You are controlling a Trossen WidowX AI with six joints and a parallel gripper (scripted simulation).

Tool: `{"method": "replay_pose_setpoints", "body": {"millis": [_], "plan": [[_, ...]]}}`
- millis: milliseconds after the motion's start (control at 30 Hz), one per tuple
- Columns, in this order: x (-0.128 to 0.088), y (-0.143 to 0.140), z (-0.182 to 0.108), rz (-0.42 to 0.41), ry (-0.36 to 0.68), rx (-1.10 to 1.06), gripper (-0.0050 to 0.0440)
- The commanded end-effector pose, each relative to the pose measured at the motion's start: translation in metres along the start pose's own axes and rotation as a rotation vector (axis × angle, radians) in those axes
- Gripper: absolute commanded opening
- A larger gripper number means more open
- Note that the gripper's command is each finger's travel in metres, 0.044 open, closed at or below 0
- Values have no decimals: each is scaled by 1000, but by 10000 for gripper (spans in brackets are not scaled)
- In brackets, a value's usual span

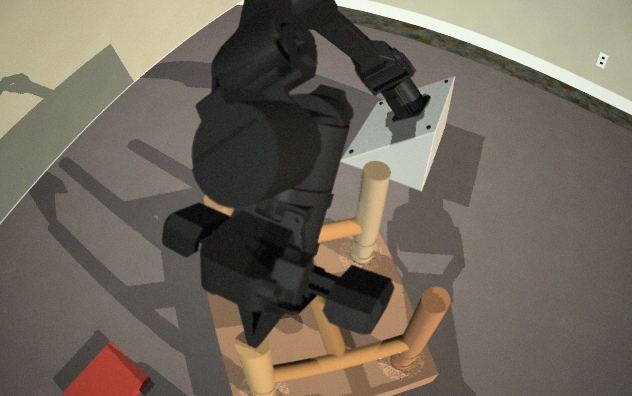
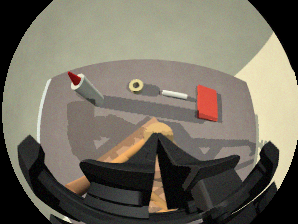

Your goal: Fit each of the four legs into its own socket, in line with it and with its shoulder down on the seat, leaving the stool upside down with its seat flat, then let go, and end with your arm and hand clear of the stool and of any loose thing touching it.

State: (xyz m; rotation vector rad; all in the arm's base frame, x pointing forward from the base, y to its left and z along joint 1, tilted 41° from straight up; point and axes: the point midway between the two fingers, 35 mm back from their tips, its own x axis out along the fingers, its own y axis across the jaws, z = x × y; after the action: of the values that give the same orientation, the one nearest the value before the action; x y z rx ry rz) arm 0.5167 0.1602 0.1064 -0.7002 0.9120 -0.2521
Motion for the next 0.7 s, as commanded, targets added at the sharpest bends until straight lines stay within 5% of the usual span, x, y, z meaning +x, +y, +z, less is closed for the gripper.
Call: {"method": "replay_pose_setpoints", "body": {"millis": [0,667], "plan": [[9,-3,-6,-9,34,-6,0],[-13,0,9,-9,9,-2,0]]}}
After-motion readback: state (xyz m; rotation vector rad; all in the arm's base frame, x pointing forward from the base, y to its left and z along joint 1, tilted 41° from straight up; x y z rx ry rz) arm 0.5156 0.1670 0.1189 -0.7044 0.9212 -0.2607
